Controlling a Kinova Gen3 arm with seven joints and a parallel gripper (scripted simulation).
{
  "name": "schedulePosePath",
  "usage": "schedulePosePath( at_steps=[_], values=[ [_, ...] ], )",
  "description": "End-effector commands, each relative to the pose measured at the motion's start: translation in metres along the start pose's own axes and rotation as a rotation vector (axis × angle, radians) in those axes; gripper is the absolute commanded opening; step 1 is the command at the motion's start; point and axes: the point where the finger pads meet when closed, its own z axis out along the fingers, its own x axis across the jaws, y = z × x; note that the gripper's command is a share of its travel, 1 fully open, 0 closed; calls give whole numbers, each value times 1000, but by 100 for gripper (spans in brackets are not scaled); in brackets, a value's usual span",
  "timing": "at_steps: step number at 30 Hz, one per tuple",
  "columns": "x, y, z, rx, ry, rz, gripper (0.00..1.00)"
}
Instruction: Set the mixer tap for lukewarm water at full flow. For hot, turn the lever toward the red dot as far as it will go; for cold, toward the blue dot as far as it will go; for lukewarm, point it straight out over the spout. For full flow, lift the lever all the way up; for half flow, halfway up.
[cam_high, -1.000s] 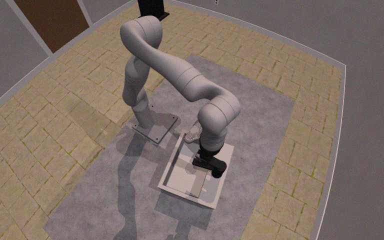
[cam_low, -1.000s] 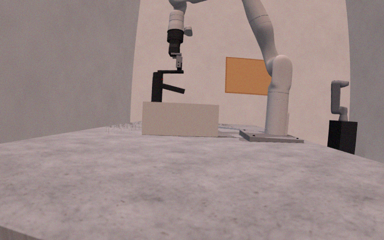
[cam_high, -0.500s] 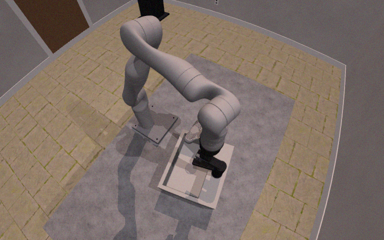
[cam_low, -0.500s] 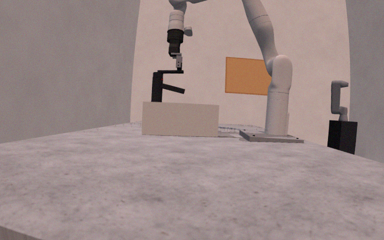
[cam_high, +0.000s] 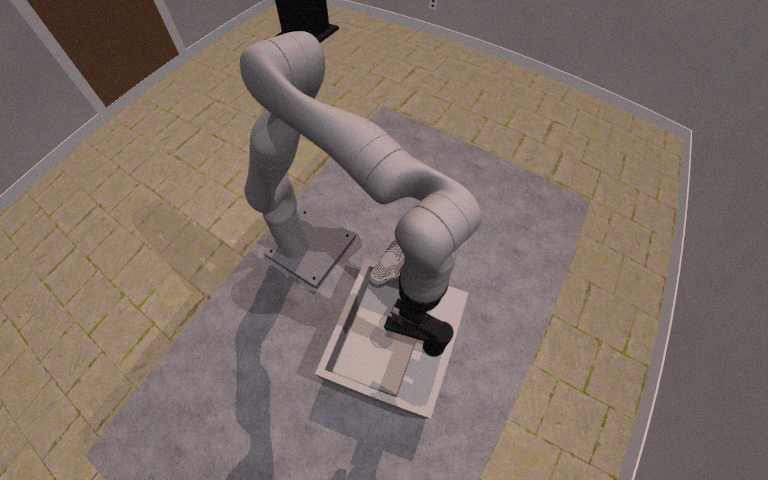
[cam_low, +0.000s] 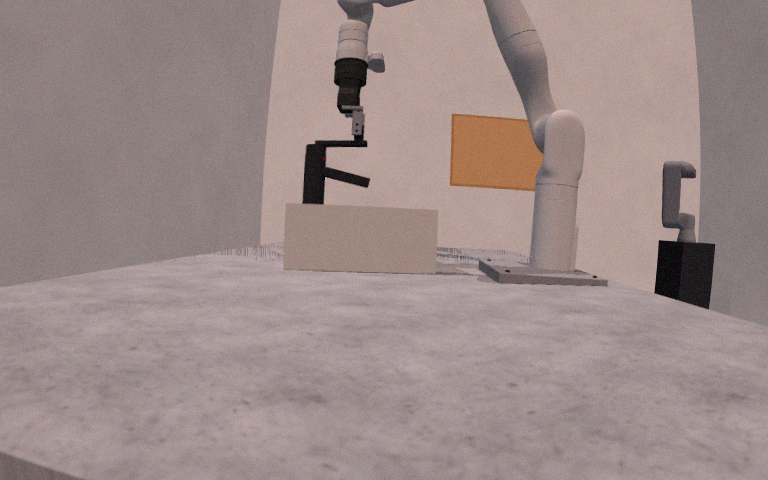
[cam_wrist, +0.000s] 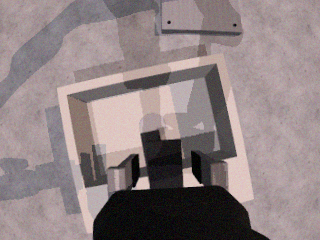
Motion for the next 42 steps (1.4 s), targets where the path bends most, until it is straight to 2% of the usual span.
schedulePosePath(
  at_steps=[1, 17, 42],
  values=[
    [0, 0, -1, -2, 0, 0, 100],
    [0, 0, 2, -2, 0, 0, 100],
    [0, 0, 23, -2, 0, 0, 100]
  ],
)
